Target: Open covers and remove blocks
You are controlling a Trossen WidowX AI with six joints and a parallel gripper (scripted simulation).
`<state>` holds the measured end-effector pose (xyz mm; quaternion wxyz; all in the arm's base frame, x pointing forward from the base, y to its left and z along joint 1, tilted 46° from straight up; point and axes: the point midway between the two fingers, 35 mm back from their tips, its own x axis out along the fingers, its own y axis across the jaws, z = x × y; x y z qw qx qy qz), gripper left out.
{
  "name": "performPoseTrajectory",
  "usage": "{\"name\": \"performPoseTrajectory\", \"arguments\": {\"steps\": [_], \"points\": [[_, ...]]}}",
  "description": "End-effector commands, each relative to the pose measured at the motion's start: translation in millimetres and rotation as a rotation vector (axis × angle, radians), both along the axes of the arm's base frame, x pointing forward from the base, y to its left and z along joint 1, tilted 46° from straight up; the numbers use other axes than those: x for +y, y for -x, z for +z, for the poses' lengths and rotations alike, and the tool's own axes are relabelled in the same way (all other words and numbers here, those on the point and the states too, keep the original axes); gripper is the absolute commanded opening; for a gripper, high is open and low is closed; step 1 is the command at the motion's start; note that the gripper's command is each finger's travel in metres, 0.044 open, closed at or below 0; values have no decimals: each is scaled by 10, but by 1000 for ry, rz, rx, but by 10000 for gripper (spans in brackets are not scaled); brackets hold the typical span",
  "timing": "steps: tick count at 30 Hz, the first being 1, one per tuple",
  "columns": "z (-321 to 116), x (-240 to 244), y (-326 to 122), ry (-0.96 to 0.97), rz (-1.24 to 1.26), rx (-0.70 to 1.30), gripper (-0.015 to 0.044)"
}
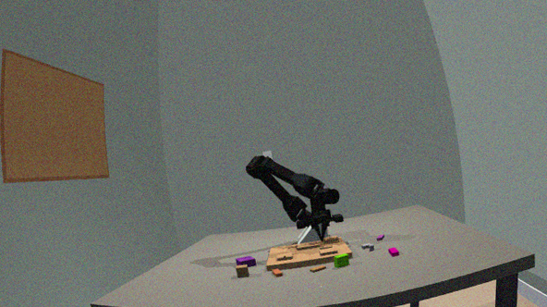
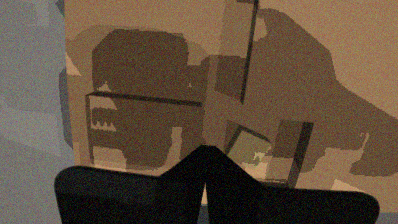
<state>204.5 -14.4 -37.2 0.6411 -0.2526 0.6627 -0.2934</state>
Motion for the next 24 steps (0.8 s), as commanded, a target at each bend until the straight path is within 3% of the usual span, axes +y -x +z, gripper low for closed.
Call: {"name": "performPoseTrajectory", "arguments": {"steps": [1,24], "points": [[3,46,2,-4,-4,3,0],[174,283,-24,-6,-3,3,0]]}}
